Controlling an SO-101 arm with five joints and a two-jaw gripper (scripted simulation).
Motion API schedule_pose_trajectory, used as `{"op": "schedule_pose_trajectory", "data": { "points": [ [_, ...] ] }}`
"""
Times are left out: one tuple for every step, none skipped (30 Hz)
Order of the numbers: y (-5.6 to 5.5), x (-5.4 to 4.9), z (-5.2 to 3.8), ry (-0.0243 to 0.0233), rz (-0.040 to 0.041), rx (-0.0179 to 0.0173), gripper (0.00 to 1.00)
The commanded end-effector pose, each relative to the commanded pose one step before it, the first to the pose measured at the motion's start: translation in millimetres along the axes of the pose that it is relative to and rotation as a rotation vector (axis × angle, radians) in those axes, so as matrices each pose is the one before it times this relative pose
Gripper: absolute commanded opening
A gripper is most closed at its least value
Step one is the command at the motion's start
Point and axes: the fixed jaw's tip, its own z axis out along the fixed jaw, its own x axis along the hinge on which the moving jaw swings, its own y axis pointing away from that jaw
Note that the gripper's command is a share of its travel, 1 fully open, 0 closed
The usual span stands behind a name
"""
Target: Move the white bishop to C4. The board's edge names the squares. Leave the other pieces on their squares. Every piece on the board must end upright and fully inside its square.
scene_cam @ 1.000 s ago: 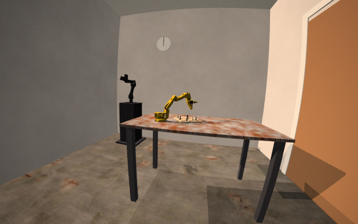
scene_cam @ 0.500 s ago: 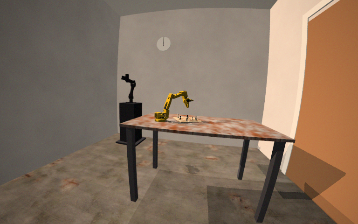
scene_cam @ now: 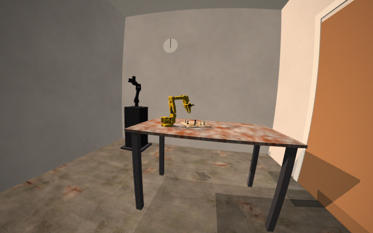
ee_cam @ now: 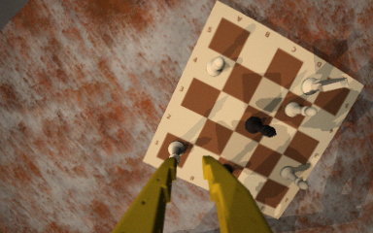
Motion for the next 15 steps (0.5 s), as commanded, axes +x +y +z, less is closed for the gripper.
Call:
{"op": "schedule_pose_trajectory", "data": {
  "points": [
    [10.50, 18.36, 3.064, -0.13537, -0.01963, -0.02013, 0.09],
    [0.00, 0.00, 0.000, 0.00000, 0.00000, 0.00000, 0.09],
    [0.00, 0.00, 0.000, 0.00000, 0.00000, 0.00000, 0.09],
    [1.54, 3.10, 0.421, -0.00345, -0.00575, -0.00364, 0.09],
    [1.33, 2.76, 0.416, -0.00302, -0.00504, -0.00321, 0.09],
    [1.14, 2.39, 0.392, -0.00261, -0.00434, -0.00278, 0.10],
    [0.95, 2.03, 0.356, -0.00219, -0.00365, -0.00235, 0.10],
    [0.77, 1.67, 0.307, -0.00180, -0.00298, -0.00193, 0.10],
    [0.61, 1.32, 0.253, -0.00141, -0.00234, -0.00152, 0.10],
    [0.45, 0.99, 0.195, -0.00107, -0.00176, -0.00115, 0.10],
    [0.32, 0.70, 0.141, -0.00074, -0.00123, -0.00081, 0.10],
    [0.20, 0.44, 0.090, -0.00048, -0.00078, -0.00051, 0.10],
    [0.11, 0.24, 0.049, -0.00025, -0.00042, -0.00027, 0.10],
    [0.04, 0.09, 0.018, -0.00010, -0.00016, -0.00011, 0.10],
    [0.01, 0.01, 0.003, -0.00001, -0.00002, -0.00001, 0.10]
  ]
}}
